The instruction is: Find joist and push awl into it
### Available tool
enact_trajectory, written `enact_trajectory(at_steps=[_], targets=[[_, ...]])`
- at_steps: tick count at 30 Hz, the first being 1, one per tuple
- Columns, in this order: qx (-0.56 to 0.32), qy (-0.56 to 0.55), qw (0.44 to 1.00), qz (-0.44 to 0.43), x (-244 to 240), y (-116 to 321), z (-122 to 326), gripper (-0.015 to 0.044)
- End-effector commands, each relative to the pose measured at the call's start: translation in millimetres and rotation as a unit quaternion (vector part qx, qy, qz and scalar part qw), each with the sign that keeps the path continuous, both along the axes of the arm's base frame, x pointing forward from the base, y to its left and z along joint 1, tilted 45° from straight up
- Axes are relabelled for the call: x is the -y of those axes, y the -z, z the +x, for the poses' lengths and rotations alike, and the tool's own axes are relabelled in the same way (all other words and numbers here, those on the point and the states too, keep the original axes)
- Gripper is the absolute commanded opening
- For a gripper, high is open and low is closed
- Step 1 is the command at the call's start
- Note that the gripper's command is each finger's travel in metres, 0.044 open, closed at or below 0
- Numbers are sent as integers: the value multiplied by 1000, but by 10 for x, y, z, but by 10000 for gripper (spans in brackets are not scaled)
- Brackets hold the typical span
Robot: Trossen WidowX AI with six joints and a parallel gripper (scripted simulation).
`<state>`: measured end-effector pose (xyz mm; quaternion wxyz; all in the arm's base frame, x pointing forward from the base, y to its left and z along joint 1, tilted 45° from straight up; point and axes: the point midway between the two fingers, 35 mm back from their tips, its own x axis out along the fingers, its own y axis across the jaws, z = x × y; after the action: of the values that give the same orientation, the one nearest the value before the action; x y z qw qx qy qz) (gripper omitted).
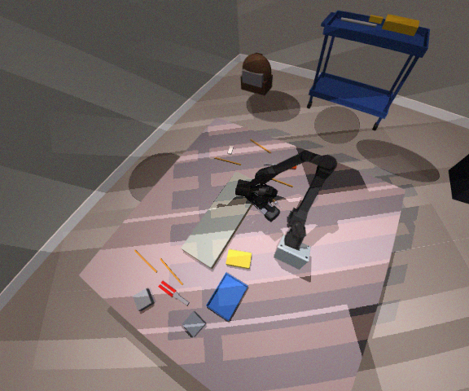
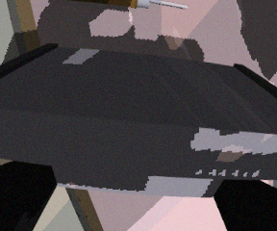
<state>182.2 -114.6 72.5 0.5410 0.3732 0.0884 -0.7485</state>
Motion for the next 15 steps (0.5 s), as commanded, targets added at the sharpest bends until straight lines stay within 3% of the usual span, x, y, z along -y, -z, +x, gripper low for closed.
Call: enact_trajectory(at_steps=[1, 15], targets=[[3, -3, 1000, 12, 3, 2, -8, 0], [17, -14, 999, 44, 28, 3, -21, 0]])
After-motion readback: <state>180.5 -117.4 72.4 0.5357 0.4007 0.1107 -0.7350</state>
